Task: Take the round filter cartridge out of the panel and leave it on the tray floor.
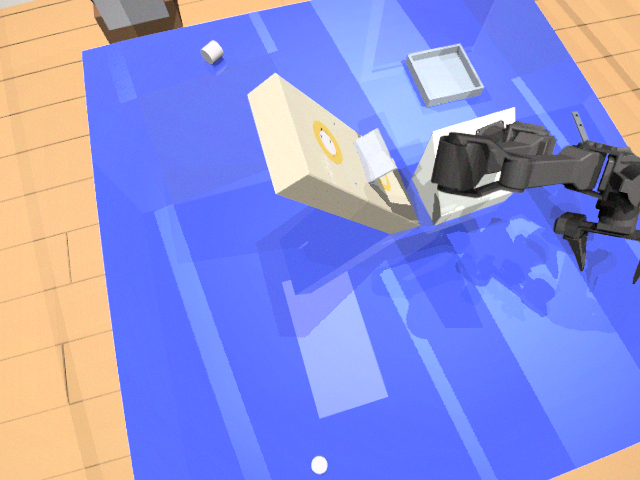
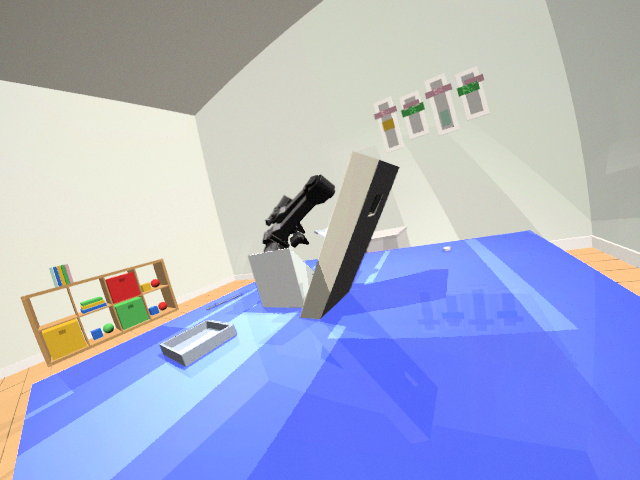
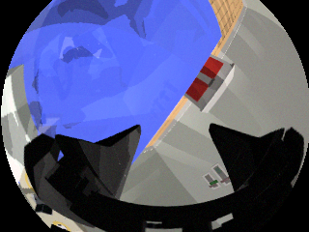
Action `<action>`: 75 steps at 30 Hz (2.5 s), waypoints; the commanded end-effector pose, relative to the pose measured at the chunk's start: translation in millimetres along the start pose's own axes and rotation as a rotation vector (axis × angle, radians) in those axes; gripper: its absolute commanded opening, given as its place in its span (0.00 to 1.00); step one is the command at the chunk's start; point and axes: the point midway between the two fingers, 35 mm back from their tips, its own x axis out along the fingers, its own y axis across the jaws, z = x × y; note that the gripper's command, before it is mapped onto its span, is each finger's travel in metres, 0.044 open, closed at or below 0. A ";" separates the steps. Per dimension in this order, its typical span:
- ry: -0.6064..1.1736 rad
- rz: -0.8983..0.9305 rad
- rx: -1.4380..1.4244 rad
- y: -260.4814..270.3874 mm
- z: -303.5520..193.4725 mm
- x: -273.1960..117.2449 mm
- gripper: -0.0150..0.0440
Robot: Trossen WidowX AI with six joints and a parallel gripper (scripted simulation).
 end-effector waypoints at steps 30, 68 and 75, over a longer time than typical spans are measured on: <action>0.513 0.271 -0.208 50.1 -153.1 107.3 0.44; 1.173 0.852 0.439 223.6 -397.5 -180.6 0.44; 1.171 0.785 0.839 265.7 -356.1 -232.3 0.44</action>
